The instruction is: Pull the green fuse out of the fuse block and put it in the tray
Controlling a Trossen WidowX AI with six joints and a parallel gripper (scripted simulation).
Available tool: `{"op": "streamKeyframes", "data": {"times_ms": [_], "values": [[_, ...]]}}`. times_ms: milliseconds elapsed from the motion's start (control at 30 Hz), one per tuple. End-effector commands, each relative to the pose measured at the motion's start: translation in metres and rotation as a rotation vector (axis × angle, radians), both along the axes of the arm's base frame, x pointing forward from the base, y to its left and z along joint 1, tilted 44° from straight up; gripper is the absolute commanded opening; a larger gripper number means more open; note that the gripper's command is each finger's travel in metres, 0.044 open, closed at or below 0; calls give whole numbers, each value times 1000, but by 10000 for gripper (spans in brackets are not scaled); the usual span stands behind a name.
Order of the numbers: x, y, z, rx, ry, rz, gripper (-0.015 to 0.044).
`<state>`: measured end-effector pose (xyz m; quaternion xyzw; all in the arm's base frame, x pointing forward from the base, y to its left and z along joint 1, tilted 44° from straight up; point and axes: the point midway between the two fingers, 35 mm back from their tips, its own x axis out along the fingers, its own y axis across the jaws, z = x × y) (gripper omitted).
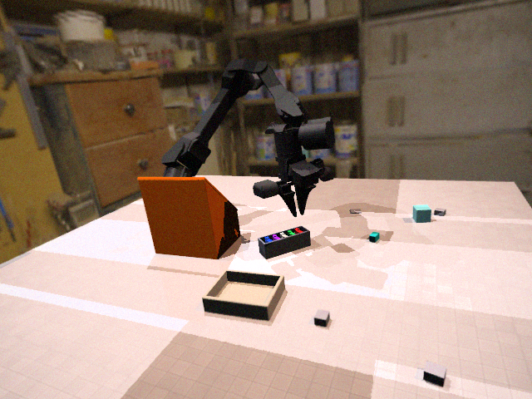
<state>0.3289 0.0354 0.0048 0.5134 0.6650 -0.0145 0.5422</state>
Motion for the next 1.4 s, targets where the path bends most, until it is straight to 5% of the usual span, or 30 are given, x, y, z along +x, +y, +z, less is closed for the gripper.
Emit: {"op": "streamKeyframes", "data": {"times_ms": [0, 1367], "values": [[-15, 15, -5, 31, 67, 39, 74], [-20, 34, -30, 32, 67, 39, 74]]}}
